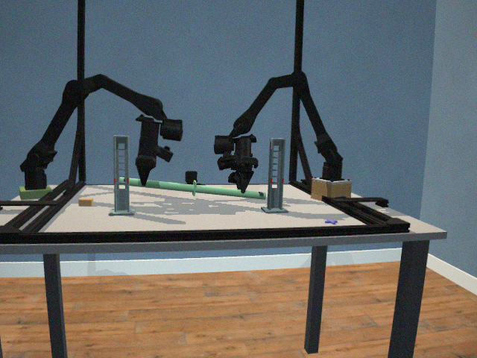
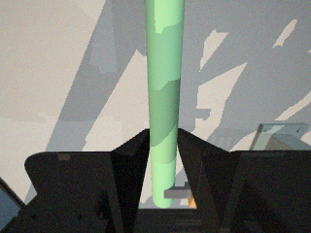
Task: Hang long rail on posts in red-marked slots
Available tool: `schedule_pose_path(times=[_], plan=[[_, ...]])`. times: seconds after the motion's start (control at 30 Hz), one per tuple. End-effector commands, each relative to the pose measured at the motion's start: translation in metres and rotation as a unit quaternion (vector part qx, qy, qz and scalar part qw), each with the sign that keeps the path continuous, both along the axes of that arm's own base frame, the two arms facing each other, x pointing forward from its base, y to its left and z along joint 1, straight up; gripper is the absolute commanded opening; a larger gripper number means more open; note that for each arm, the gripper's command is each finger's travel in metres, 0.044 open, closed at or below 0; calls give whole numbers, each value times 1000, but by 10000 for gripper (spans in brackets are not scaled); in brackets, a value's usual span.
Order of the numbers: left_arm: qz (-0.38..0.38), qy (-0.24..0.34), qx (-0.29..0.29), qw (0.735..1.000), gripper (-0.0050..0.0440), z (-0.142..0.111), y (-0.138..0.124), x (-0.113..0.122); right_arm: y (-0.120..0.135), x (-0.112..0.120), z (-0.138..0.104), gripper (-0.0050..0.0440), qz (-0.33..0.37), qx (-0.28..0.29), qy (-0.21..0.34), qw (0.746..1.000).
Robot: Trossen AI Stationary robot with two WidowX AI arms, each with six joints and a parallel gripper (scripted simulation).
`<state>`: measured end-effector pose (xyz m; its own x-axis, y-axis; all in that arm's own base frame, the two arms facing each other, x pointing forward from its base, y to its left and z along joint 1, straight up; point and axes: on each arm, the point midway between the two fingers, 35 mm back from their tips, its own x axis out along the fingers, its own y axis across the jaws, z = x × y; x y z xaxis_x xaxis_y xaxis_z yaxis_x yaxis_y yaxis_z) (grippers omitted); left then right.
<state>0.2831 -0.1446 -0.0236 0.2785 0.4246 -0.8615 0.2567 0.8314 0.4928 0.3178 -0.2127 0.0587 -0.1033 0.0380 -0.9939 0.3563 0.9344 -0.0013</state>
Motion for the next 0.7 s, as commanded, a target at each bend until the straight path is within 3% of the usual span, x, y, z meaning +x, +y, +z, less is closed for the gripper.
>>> schedule_pose_path(times=[0.0, 0.67], plan=[[-1, 5, 6, 1000, 13, -4, 3, -1, 0, 1, 1, 0, 0, 0, -2, 1000], [-1, 5, 6, 1000, 0, -4, 3, -1, 0, 1, 1, 0, 0, 0, -2, 1000]])
